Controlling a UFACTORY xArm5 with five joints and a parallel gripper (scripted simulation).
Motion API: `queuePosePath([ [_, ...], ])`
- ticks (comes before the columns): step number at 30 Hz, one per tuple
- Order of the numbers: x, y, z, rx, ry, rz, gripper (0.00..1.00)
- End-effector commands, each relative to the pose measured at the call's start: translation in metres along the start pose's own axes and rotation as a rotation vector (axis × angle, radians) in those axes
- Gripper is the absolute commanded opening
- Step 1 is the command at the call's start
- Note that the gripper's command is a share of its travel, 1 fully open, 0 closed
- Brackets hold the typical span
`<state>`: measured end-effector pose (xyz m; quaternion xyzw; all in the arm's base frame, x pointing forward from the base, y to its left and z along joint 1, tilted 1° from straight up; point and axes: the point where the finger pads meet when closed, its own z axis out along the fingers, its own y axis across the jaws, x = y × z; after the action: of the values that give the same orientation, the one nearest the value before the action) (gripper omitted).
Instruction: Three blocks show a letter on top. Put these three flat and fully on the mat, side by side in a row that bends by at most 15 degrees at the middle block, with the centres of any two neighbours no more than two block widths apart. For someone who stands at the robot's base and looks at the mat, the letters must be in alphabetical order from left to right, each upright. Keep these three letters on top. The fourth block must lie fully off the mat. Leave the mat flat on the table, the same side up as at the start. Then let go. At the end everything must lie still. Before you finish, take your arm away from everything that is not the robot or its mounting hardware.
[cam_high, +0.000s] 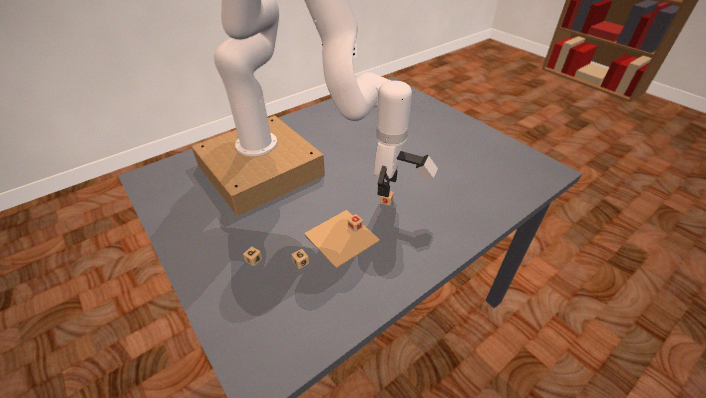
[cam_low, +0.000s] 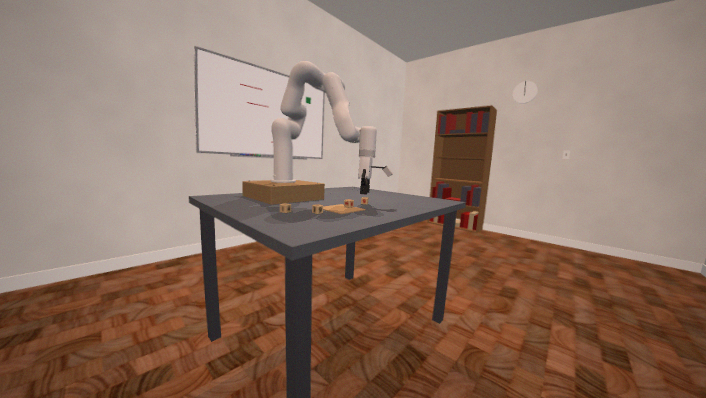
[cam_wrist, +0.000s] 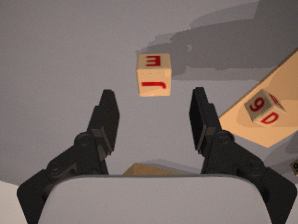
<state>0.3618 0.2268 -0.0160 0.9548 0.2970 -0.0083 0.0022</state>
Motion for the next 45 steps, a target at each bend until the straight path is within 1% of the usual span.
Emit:
queuePosePath([
  [1, 0.0014, 0.0001, 0.003, 0.0, 0.003, 0.0, 0.69],
  [12, 0.0014, 0.0001, 0.0096, 0.0, 0.003, 0.0, 0.69],
  [45, 0.0014, 0.0001, 0.01, 0.0, 0.003, 0.0, 0.69],
])
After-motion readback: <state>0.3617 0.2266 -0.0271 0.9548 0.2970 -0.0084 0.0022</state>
